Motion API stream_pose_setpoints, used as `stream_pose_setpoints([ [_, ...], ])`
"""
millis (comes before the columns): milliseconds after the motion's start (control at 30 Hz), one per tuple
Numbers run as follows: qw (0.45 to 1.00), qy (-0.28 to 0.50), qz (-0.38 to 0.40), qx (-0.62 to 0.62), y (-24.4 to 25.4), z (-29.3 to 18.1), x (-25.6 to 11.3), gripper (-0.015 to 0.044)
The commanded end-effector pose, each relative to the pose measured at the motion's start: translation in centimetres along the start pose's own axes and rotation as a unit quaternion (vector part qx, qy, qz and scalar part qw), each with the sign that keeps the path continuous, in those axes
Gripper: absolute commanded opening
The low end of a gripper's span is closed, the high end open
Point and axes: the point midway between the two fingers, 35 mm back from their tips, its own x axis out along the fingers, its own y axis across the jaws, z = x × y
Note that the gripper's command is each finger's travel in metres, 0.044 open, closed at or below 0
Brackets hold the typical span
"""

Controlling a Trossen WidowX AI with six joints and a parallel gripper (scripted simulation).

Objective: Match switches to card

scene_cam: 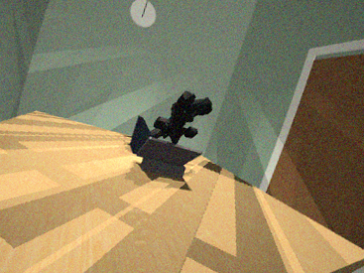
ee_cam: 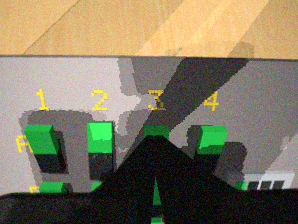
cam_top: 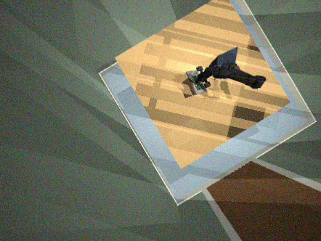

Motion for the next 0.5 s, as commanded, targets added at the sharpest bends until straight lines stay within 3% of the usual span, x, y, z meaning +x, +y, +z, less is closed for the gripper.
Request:
stream_pose_setpoints([
  [0,1.000,0.000,-0.003,0.002,-0.10,-0.05,0.09,0.0000],
  [467,1.000,0.000,-0.003,0.002,-0.10,-0.04,0.28,0.0000],
])
